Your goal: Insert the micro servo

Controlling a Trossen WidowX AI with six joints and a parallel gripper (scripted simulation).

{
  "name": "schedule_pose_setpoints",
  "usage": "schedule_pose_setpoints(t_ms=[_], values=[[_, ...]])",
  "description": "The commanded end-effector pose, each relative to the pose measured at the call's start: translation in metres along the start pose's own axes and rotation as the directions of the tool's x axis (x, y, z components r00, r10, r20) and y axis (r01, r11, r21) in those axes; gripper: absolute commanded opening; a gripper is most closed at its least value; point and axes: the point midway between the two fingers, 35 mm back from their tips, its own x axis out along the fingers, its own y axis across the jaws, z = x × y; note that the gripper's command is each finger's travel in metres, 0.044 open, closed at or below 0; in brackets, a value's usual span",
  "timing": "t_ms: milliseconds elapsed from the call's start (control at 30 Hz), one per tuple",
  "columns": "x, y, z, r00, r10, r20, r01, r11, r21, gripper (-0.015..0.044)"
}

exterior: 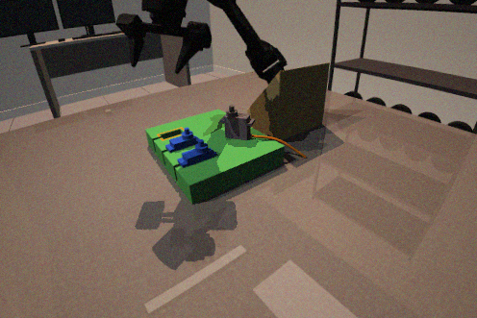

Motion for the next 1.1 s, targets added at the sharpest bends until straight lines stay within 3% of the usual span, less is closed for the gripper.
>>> schedule_pose_setpoints(t_ms=[0, 500, 1067], values=[[0.009, 0.024, -0.003, 0.998, 0.051, -0.048, -0.056, 0.990, -0.129, 0.0440], [0.021, 0.095, -0.026, 0.959, 0.167, -0.231, -0.268, 0.804, -0.532, 0.0440], [0.019, 0.157, -0.070, 0.862, 0.197, -0.468, -0.507, 0.367, -0.780, 0.0440]])
